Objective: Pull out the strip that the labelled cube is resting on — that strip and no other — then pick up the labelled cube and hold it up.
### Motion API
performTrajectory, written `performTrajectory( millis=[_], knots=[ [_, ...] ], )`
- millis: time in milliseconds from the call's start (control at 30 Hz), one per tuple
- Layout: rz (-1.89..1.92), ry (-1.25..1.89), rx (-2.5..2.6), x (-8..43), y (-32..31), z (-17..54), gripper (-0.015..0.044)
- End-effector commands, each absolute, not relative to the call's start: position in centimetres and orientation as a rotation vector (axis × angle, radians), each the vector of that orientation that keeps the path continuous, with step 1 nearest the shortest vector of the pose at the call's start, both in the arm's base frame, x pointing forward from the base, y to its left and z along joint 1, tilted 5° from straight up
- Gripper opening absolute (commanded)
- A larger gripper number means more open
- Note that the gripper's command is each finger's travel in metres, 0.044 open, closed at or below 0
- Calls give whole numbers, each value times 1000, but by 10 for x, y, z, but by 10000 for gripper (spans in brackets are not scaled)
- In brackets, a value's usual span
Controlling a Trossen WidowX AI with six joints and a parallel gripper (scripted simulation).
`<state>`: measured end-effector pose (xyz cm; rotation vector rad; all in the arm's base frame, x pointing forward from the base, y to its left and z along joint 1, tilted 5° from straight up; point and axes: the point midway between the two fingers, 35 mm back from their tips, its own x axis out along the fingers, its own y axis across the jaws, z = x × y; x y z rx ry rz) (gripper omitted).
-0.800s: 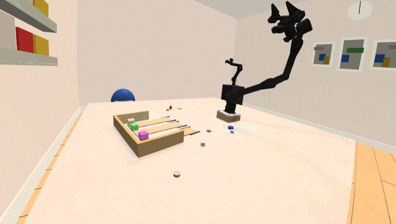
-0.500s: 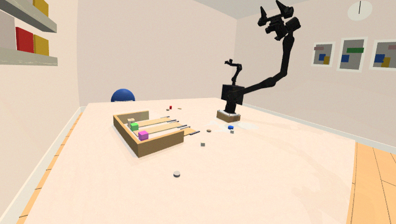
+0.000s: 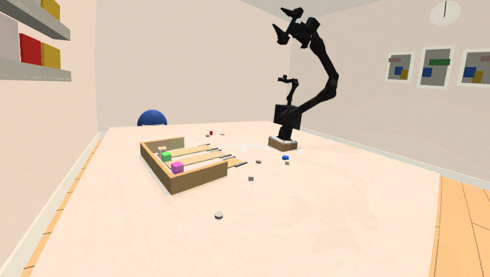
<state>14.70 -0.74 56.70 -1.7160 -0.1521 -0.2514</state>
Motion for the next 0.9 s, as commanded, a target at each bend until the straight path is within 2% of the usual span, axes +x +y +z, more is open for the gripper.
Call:
performTrajectory(
  millis=[0, 467, 667, 867],
  knots=[
    [-122, -87, -1379, 198, -34, 522, 400],
    [120, 245, -537, 307, -31, 345, 400],
    [144, 441, -241, 323, -6, 256, 400],
    [112, 640, -4, 316, 20, 171, 400]
  ],
)
